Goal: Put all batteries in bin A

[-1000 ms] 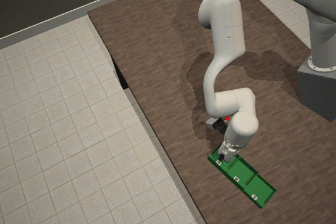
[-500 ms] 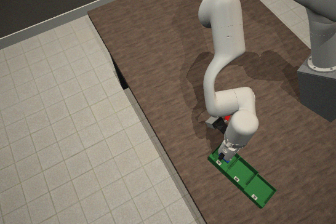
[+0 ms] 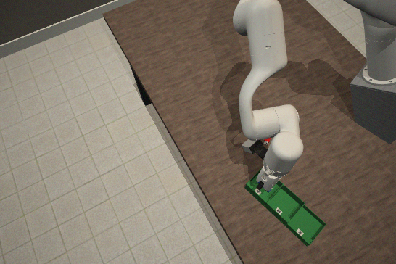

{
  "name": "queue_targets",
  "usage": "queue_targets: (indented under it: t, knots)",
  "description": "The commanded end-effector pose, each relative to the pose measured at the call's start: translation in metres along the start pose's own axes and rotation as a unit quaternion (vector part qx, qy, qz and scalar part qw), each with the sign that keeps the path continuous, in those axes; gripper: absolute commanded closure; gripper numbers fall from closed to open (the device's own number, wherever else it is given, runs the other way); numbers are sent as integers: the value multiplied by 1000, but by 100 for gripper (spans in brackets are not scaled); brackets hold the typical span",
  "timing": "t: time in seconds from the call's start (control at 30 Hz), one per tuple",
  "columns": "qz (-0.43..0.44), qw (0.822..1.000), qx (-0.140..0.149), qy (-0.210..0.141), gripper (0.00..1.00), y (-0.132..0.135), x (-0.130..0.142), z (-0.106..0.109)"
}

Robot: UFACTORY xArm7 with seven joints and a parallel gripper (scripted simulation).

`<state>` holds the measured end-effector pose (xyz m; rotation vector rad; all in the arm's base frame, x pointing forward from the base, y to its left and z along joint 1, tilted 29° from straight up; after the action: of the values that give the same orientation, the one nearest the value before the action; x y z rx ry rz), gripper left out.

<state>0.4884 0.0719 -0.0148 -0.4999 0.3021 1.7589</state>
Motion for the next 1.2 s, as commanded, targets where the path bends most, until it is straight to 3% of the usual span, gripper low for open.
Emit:
queue_targets:
  t: [0.0, 0.23, 0.7, 0.73, 1.17]
  knots:
    - [0, 1000, -2, -1, 100, -1, 1, -6]
    - [0, 1000, -2, -1, 100, -1, 1, -20]
    - [0, 1000, -2, -1, 100, -1, 1, -20]
    - [0, 1000, -2, -1, 72, -1, 1, -20]
    - [0, 1000, -2, -1, 72, -1, 1, -20]
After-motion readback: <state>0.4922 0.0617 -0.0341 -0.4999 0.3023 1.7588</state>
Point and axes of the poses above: the point where the finger pads meet when closed, its own z axis back along the fingers, its own y axis across the jaws, x = y × z, the point moved 6 cm from there along z, back along the fingers, and after that the axes turned 3 degrees about -z, right-handed, at the moved point
